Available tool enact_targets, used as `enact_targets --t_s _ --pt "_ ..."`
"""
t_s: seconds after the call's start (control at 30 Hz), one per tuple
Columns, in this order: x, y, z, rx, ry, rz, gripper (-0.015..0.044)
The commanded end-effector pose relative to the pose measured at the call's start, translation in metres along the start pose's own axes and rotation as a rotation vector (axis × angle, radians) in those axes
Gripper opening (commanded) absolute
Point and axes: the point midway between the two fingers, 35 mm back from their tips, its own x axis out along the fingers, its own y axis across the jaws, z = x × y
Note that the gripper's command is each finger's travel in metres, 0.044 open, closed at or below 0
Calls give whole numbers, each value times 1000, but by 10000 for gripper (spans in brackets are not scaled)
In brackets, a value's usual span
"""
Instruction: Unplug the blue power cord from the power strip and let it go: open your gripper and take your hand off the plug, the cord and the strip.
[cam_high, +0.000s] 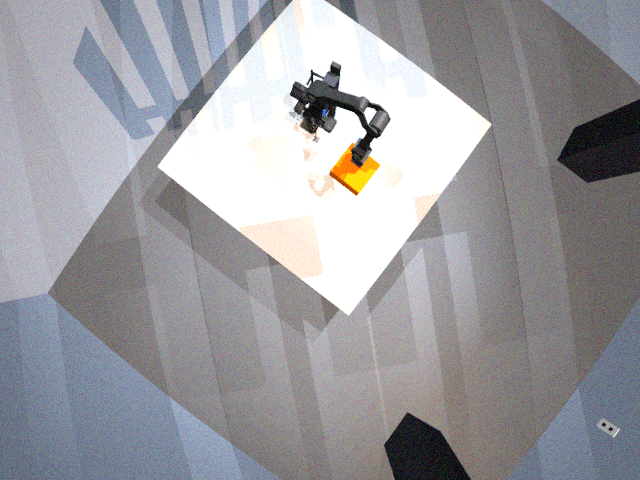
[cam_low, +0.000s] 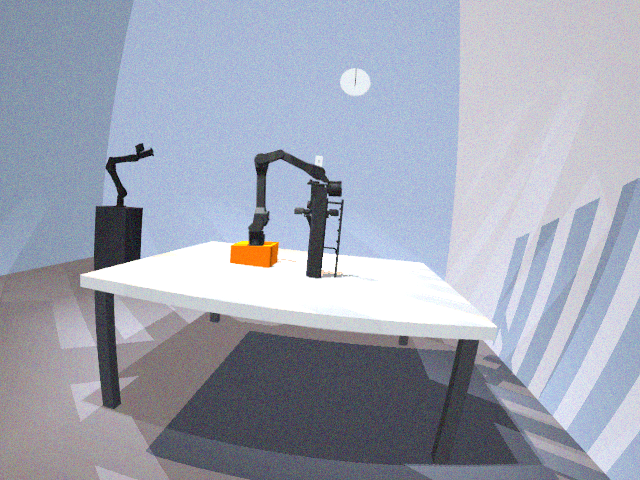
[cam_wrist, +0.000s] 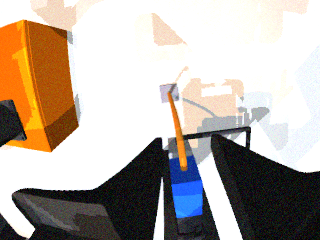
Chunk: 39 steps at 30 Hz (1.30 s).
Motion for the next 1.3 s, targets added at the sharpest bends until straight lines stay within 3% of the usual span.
enact_targets --t_s 0.0,1.27 --pt "-1 0 -9 -74 18 41 160" --pt "-1 -2 -49 -74 22 41 160"
